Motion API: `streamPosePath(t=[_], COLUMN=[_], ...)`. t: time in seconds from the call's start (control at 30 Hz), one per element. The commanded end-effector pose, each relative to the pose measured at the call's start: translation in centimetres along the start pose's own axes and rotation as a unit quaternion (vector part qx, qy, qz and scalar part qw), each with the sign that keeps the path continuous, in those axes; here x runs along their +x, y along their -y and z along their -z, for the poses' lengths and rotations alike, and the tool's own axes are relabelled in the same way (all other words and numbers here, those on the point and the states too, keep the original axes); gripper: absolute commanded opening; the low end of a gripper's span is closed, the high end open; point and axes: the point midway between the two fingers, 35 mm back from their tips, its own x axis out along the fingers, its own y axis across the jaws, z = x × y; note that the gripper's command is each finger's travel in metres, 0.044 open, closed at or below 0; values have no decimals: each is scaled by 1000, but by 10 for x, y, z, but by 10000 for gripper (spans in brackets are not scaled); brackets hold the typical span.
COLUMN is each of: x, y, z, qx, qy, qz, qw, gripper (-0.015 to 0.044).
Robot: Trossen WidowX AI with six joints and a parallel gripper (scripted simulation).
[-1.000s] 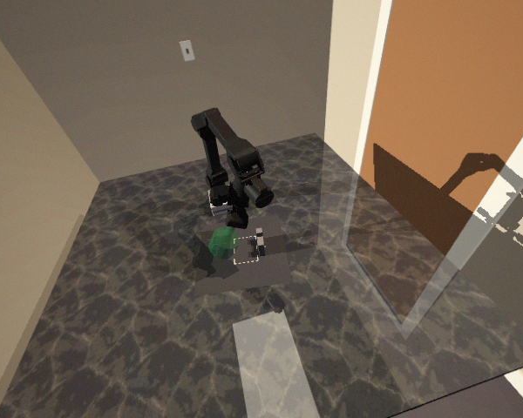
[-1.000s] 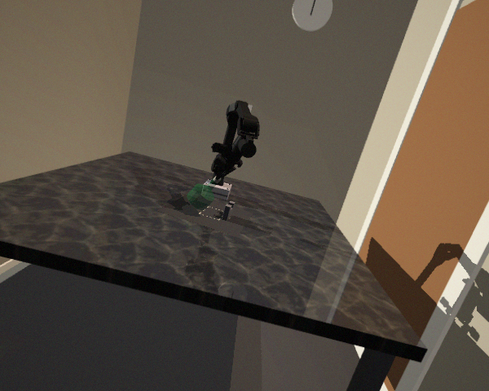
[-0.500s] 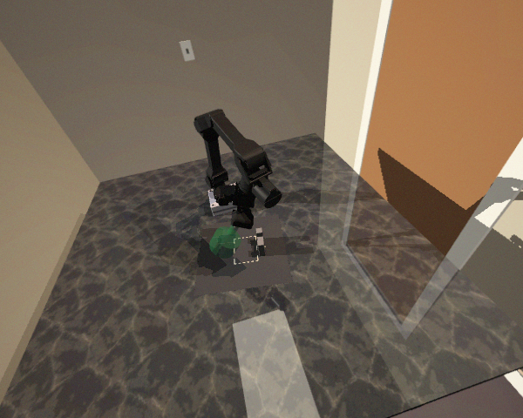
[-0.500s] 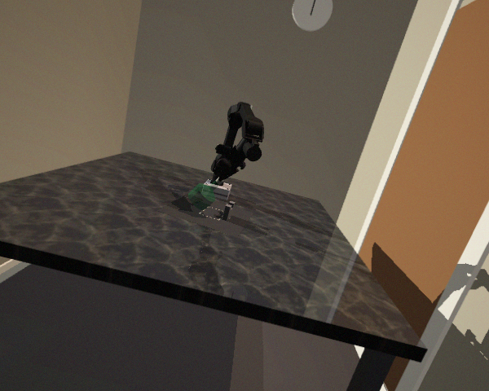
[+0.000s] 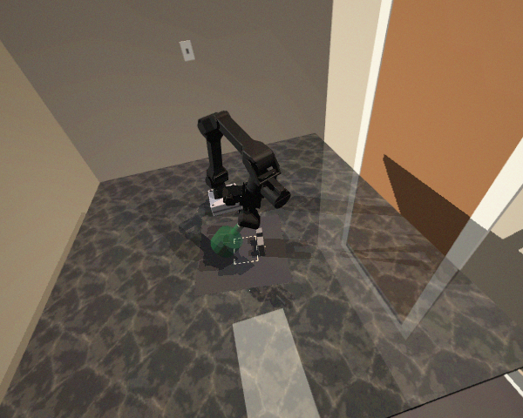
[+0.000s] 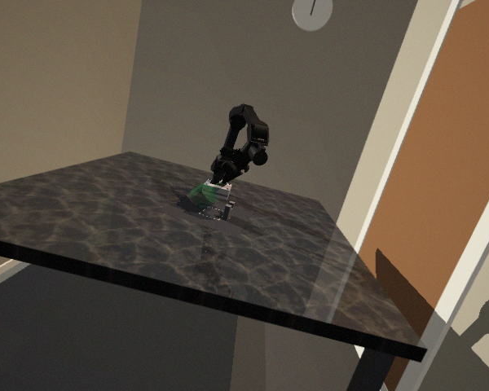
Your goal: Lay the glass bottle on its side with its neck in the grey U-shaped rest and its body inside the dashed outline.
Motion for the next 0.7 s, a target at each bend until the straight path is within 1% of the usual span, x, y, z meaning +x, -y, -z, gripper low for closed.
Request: streamPosePath(t=[0.0,0.67], x=[1,4], y=[1,3], z=[10,36], qx=[0,-2], qy=[-3,8], qz=[1,-6], qw=[1000,1000], gripper=[102,102])
